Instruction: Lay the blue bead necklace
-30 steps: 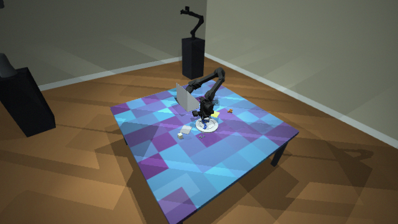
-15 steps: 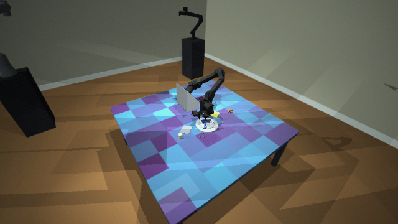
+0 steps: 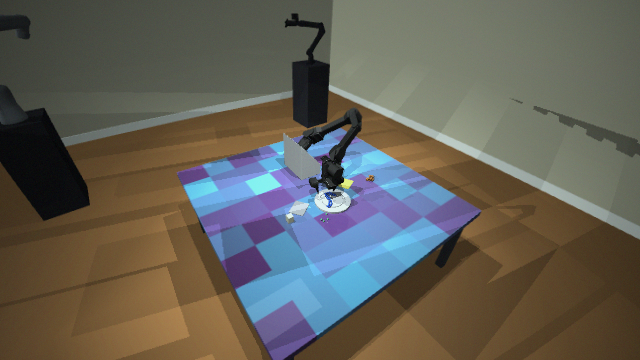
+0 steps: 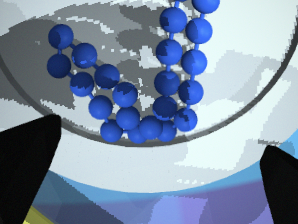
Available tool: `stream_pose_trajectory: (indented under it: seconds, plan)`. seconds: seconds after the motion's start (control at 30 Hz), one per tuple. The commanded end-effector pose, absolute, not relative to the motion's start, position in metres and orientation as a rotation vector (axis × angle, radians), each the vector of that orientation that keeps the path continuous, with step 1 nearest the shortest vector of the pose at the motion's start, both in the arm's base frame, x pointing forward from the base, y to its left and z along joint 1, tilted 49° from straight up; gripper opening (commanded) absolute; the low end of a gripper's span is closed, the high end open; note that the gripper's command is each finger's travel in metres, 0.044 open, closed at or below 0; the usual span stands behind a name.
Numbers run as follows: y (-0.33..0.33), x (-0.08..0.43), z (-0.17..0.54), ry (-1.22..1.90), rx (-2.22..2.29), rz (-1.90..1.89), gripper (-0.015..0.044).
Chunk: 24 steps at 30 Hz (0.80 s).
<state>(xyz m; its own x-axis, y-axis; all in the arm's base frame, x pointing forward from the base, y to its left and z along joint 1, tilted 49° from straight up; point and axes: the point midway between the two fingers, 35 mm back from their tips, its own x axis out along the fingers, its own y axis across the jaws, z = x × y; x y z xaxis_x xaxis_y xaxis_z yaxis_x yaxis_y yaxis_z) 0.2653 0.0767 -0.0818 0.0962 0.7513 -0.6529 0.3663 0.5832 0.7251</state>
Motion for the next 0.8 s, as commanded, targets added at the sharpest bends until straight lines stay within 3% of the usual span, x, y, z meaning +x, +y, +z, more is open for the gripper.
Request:
stream_pose_trajectory:
  seconds: [0.0,0.47,0.77]
  plan:
    - [0.077,0.265,-0.082,1.511,0.988,0.375,0.0440]
    - [0.077,0.265,-0.082,1.511,0.988,0.375,0.0440]
    - [0.070,0.306,-0.043,1.364,0.671,0.648,0.0204]
